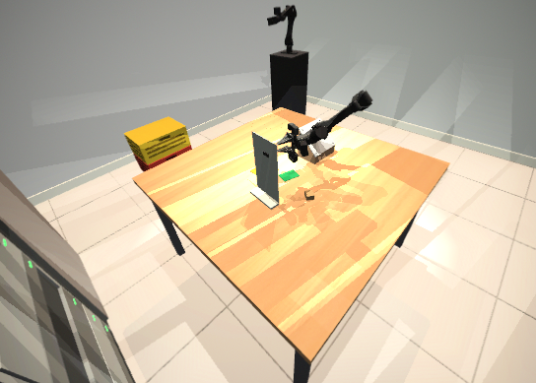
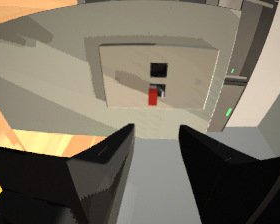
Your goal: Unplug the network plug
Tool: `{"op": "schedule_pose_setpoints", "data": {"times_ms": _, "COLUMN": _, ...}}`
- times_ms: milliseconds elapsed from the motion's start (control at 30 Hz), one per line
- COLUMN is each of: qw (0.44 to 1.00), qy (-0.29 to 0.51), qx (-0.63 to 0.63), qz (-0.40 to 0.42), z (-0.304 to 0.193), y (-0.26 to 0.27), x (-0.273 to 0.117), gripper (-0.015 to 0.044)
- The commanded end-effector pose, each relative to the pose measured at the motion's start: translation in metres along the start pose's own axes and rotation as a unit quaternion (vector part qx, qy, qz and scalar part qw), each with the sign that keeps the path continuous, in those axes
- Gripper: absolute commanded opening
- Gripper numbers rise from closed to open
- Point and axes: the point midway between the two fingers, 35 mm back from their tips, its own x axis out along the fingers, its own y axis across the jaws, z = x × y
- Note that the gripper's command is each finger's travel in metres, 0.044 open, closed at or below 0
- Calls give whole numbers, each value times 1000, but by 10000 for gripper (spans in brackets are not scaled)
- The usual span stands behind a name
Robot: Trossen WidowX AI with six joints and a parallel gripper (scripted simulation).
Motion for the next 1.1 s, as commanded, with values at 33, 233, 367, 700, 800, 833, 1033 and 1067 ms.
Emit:
{"op": "schedule_pose_setpoints", "data": {"times_ms": 33, "qw": 1000, "qy": -4, "qx": -2, "qz": 0, "z": 4, "y": -1, "x": 6, "gripper": 156}}
{"op": "schedule_pose_setpoints", "data": {"times_ms": 233, "qw": 1000, "qy": -4, "qx": -2, "qz": 0, "z": 7, "y": -1, "x": 12, "gripper": 156}}
{"op": "schedule_pose_setpoints", "data": {"times_ms": 367, "qw": 1000, "qy": -4, "qx": -3, "qz": 0, "z": 8, "y": -1, "x": 16, "gripper": 156}}
{"op": "schedule_pose_setpoints", "data": {"times_ms": 700, "qw": 1000, "qy": -5, "qx": -3, "qz": 0, "z": 11, "y": -2, "x": 27, "gripper": 156}}
{"op": "schedule_pose_setpoints", "data": {"times_ms": 800, "qw": 1000, "qy": -4, "qx": -2, "qz": 0, "z": 12, "y": -1, "x": 30, "gripper": 156}}
{"op": "schedule_pose_setpoints", "data": {"times_ms": 833, "qw": 1000, "qy": -4, "qx": -2, "qz": 0, "z": 12, "y": -1, "x": 31, "gripper": 156}}
{"op": "schedule_pose_setpoints", "data": {"times_ms": 1033, "qw": 1000, "qy": -4, "qx": -2, "qz": 0, "z": 13, "y": -1, "x": 38, "gripper": 156}}
{"op": "schedule_pose_setpoints", "data": {"times_ms": 1067, "qw": 1000, "qy": -4, "qx": -2, "qz": 0, "z": 13, "y": -1, "x": 39, "gripper": 156}}
